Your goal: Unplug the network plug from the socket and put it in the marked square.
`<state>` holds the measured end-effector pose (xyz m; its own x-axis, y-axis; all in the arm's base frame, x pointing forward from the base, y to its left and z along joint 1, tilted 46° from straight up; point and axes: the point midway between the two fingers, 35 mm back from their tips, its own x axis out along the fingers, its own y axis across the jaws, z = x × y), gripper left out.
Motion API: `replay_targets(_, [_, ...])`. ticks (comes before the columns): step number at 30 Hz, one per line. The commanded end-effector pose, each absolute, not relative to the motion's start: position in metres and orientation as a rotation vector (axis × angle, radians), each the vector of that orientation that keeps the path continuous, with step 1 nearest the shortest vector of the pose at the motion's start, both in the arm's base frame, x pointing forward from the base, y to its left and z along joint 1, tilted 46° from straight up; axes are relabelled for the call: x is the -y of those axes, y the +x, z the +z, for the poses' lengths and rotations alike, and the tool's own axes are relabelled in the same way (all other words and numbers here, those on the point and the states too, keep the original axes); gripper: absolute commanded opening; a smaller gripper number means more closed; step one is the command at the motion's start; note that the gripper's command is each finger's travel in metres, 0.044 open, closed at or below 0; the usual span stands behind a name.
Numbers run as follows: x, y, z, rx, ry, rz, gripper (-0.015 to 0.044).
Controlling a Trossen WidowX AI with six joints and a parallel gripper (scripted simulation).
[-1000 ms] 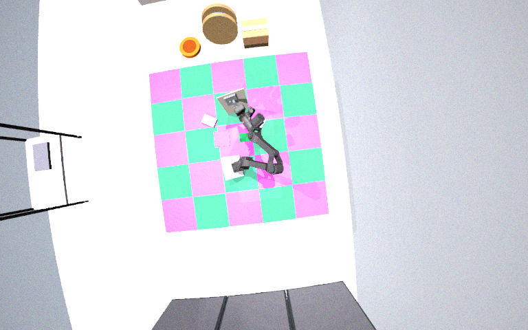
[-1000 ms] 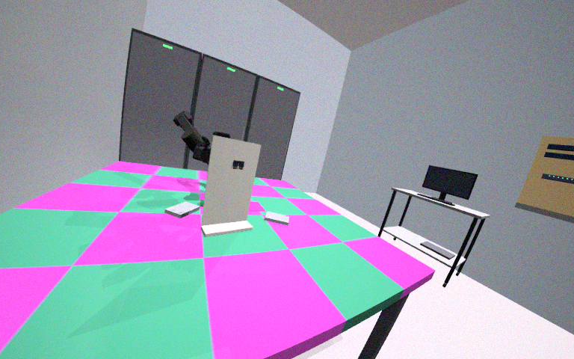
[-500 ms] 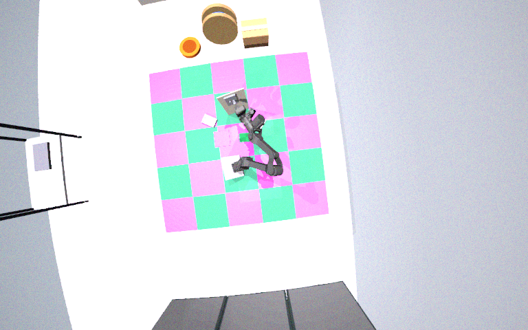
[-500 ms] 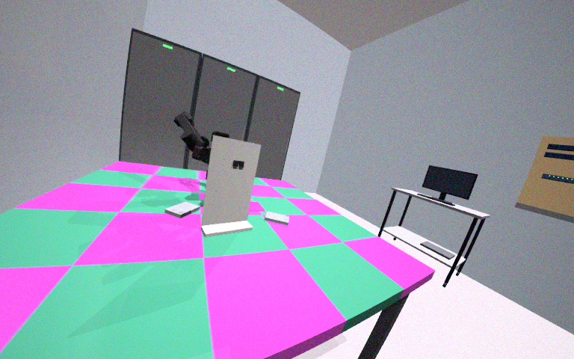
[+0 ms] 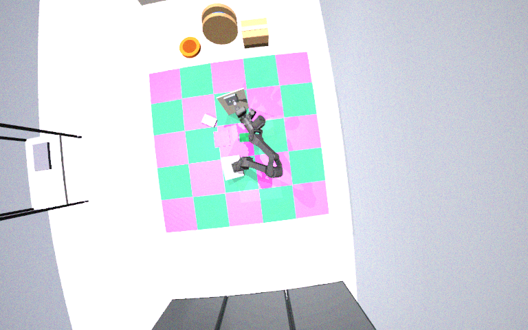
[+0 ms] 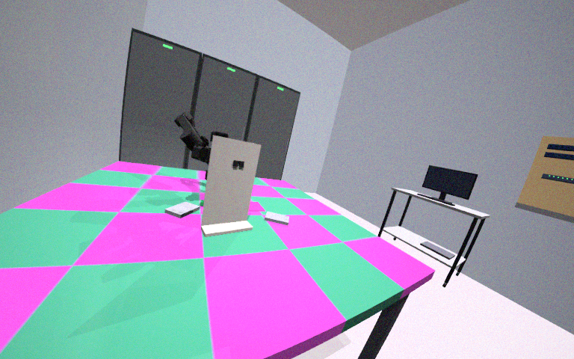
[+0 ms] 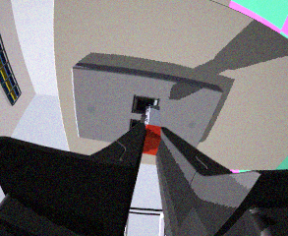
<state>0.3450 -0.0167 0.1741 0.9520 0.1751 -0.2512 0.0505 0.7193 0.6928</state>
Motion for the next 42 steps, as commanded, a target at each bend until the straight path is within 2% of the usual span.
replay_targets(1, [0.016, 0.343, 0.174, -0.315, 0.766, 0.073, 0.0])
replay_targets(42, [0.018, 0.326, 0.177, -0.315, 0.765, 0.073, 0.0])
